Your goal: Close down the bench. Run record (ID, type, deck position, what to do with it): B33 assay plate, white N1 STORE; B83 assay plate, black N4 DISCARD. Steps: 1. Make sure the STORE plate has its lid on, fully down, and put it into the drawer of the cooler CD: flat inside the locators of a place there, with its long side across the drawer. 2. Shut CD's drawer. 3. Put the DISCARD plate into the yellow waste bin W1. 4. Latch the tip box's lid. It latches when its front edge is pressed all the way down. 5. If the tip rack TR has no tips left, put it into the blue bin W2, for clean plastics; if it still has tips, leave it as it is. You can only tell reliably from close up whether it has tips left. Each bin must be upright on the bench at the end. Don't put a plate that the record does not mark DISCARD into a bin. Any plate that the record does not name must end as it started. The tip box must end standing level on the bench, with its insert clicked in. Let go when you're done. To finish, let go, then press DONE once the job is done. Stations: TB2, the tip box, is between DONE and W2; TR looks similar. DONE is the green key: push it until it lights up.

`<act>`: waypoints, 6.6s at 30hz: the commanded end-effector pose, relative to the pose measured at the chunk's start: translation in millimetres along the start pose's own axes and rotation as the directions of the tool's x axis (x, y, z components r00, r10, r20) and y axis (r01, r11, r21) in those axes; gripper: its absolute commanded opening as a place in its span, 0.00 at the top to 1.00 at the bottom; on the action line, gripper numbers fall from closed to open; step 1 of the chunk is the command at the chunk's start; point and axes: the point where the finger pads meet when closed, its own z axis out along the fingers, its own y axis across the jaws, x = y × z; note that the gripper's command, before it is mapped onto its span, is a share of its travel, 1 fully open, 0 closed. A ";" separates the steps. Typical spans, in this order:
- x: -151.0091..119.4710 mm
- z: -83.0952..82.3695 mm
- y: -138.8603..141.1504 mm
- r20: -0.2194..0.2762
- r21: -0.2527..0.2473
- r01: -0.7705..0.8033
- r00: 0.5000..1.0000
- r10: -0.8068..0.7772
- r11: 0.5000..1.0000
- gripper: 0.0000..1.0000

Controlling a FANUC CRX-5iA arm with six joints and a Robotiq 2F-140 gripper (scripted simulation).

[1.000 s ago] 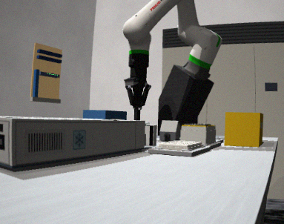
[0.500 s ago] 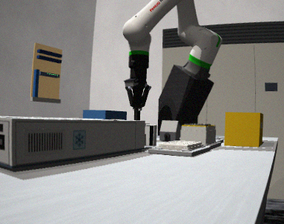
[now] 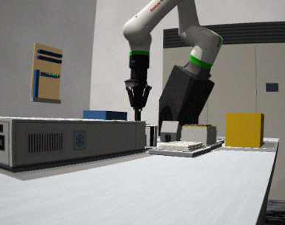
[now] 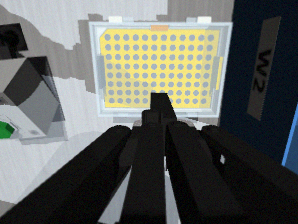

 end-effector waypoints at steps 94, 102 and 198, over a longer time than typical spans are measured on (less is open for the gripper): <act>108.2 -65.8 -59.1 -0.001 -0.001 0.037 0.999 -0.037 0.999 0.12; 136.1 -62.0 -74.5 -0.001 -0.001 0.037 0.999 -0.037 0.999 0.12; 321.7 -7.1 -177.1 -0.002 -0.001 0.037 0.999 -0.037 0.999 0.12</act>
